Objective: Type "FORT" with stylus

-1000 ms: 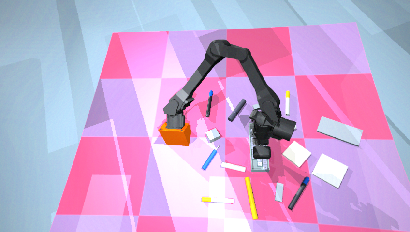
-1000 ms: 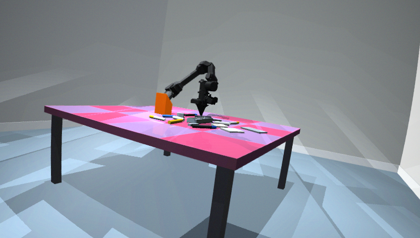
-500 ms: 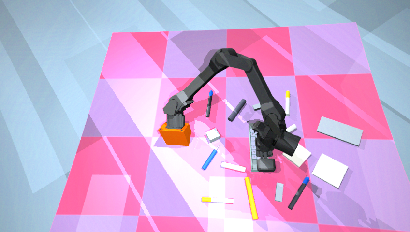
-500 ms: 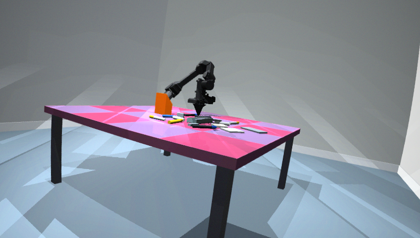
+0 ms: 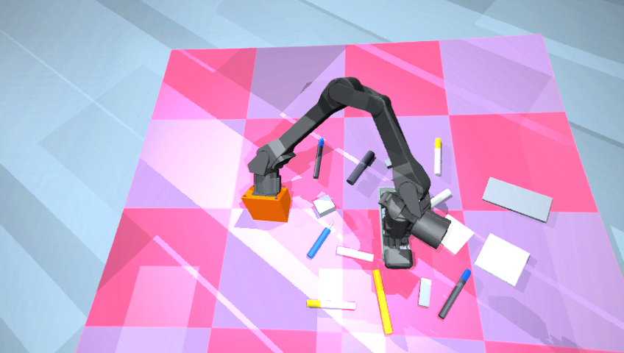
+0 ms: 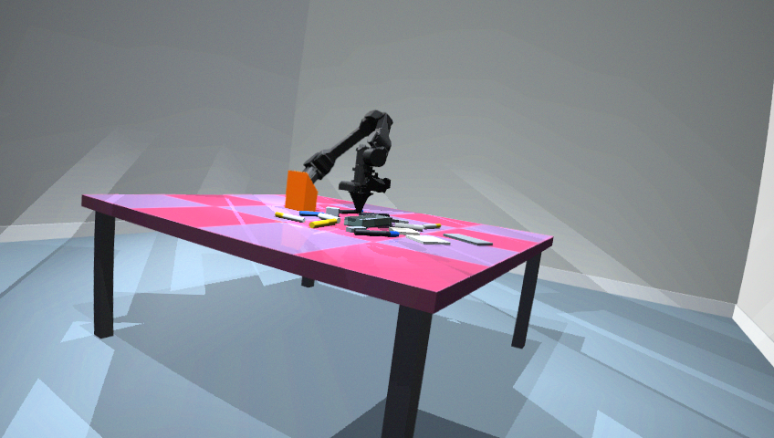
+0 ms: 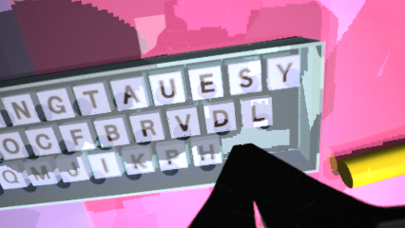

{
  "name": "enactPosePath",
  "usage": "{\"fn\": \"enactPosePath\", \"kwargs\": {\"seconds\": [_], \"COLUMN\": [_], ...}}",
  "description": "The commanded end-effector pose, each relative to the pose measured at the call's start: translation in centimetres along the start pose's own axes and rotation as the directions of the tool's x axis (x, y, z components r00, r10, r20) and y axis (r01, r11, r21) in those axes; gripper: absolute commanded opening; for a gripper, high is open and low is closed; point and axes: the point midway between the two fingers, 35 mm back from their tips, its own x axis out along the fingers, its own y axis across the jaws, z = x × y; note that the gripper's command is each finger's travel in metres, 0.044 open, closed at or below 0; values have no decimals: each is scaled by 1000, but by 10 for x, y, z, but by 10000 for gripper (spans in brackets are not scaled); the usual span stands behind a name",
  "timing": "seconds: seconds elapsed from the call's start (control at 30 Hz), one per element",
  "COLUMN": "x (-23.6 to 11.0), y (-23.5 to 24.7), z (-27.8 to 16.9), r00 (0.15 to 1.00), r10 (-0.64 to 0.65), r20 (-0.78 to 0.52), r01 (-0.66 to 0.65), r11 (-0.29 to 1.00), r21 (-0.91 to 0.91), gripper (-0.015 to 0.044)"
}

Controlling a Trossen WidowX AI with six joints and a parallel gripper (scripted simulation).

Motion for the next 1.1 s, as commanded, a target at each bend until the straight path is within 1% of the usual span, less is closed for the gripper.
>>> {"fn": "enactPosePath", "kwargs": {"seconds": [0.0, 0.4, 0.43, 0.57, 0.63, 1.07], "x": [1, 1, 1, 1, 1, -1], "y": [18, 24, 32, 90, 100, 100], "z": [-20, -24, -23, -23, -24, -24], "r00": [1000, 1000, 1000, 1000, 1000, 1000], "r10": [2, 2, 2, 5, 7, 7], "r20": [-7, -7, -7, -8, -8, -8], "r01": [-2, -2, -2, -5, -7, -7], "r11": [1000, 1000, 1000, 1000, 1000, 1000], "r21": [0, 0, 0, 1, 1, 1], "gripper": [0, 0, 0, 0, 0, 0]}}
